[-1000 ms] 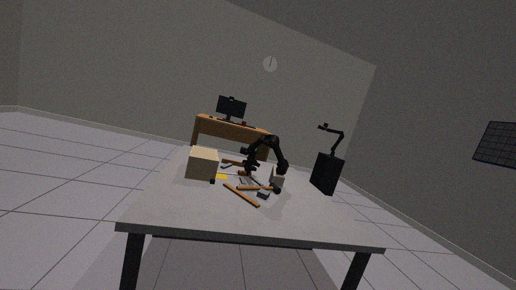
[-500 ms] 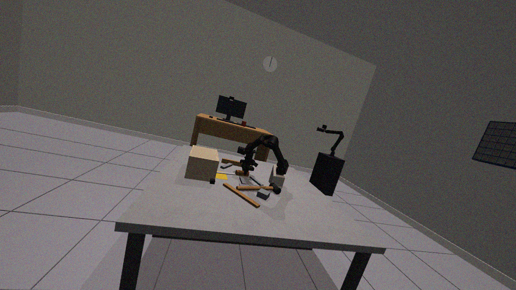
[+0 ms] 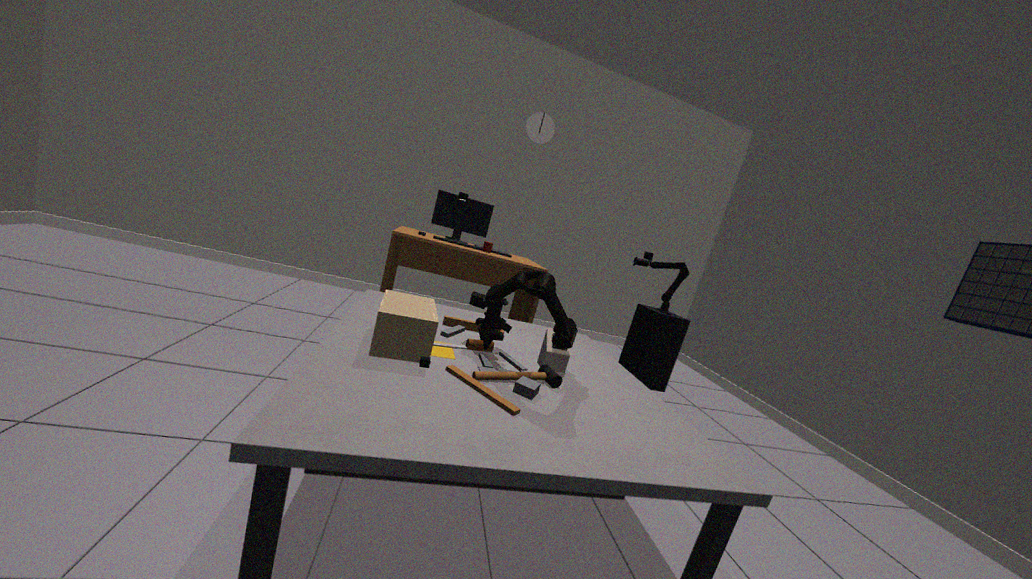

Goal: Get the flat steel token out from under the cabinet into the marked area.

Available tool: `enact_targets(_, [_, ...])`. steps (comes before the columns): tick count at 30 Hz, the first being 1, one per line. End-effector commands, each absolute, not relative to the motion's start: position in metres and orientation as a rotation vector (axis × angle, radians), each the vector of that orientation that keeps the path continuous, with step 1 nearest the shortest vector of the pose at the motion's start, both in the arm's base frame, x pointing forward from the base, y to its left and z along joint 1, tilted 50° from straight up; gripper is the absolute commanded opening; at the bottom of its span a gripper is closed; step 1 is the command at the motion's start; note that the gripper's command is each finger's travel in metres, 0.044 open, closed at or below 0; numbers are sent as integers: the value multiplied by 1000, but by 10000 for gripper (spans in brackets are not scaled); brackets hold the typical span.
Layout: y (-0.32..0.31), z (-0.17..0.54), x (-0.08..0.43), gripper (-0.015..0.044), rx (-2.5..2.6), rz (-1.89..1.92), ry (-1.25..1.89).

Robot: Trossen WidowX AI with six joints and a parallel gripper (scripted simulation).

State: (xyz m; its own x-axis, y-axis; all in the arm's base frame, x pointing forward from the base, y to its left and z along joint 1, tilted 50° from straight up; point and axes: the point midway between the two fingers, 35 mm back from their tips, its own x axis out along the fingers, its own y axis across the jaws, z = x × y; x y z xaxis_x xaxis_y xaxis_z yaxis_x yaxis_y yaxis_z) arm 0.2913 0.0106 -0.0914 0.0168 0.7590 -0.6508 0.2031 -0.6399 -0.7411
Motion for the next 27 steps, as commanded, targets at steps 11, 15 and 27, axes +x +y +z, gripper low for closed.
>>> enact_targets(11, [12,-89,312,0,-1860,1661,-977])
enact_targets(15, [13,-88,317,0,-1861,1661,-977])
enact_targets(27, [15,-85,331,0,-1861,1661,-978])
